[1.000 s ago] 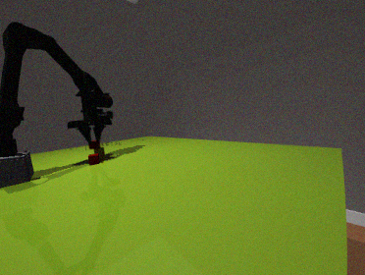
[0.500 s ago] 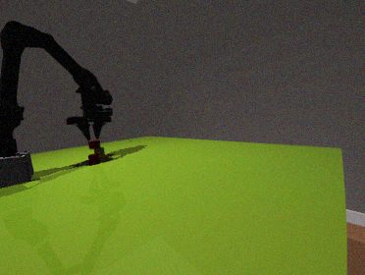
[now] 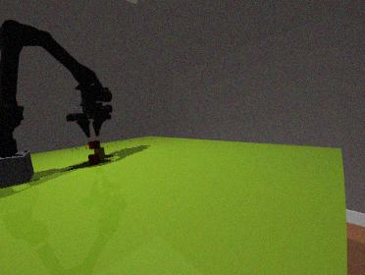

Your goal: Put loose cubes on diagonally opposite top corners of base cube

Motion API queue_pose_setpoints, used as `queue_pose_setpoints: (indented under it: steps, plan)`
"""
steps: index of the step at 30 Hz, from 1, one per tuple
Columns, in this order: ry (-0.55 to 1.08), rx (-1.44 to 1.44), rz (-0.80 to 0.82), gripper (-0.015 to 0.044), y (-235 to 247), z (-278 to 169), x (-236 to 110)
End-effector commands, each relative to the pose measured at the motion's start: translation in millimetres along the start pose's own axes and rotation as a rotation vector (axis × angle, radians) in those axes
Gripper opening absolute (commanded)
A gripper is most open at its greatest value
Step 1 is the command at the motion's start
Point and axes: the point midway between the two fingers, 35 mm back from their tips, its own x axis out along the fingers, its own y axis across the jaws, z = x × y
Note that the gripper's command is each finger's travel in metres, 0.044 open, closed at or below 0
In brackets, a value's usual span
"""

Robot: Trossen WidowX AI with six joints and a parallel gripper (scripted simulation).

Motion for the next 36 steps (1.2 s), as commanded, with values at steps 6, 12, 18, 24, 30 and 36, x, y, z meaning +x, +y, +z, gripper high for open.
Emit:
queue_pose_setpoints:
  steps: [6, 12, 18, 24, 30, 36]
  plan:
    - [-0.001, -0.206, 0.0, 0.0265, -6.1, 10.3, -3.4]
    - [-0.002, -0.482, 0.0, 0.0265, -14.9, 23.4, -7.8]
    - [-0.004, -0.758, -0.001, 0.0265, -24.3, 35.7, -12.2]
    - [-0.005, -1.035, -0.003, 0.0265, -34.3, 47.1, -16.4]
    - [-0.006, -1.311, -0.004, 0.0265, -44.9, 57.7, -20.4]
    - [-0.007, -1.587, -0.007, 0.0265, -55.8, 67.4, -24.4]
